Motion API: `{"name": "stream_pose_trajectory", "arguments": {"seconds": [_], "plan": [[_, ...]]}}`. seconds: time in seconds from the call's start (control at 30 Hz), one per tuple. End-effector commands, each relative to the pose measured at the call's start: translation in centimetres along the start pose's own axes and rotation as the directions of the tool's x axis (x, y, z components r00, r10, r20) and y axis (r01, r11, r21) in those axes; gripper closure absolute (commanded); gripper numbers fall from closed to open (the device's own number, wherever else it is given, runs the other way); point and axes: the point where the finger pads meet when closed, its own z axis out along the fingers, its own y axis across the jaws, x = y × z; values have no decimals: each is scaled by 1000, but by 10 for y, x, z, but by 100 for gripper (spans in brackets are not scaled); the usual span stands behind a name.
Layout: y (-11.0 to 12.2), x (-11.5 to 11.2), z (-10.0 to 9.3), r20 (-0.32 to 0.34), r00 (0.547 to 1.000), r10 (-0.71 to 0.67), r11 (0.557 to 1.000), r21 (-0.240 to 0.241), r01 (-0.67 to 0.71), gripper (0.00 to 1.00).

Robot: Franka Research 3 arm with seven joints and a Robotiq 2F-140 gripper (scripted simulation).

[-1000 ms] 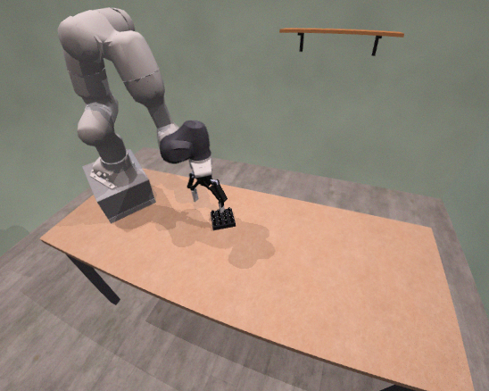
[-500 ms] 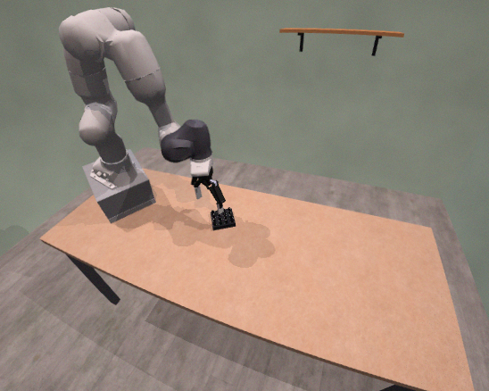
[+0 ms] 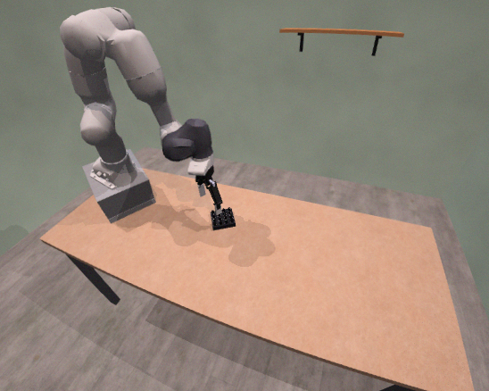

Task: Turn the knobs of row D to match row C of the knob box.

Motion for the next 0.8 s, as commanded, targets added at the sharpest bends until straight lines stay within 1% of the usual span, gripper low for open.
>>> {"name": "stream_pose_trajectory", "arguments": {"seconds": [0.0,0.13,0.2,0.23,0.47,0.57,0.6,0.77], "plan": [[-1,0,0,-6,988,153,988,31,-152,0],[-1,-2,-1,-4,978,209,977,31,-209,0],[-1,-2,-1,-4,978,209,977,31,-209,0],[0,-3,-1,-3,969,247,969,31,-247,0],[0,-5,-2,0,940,341,939,29,-341,0],[0,-5,-2,0,937,349,937,29,-349,0],[0,-5,-2,0,937,349,937,29,-349,88],[0,-5,-2,0,937,349,937,29,-349,88]]}}
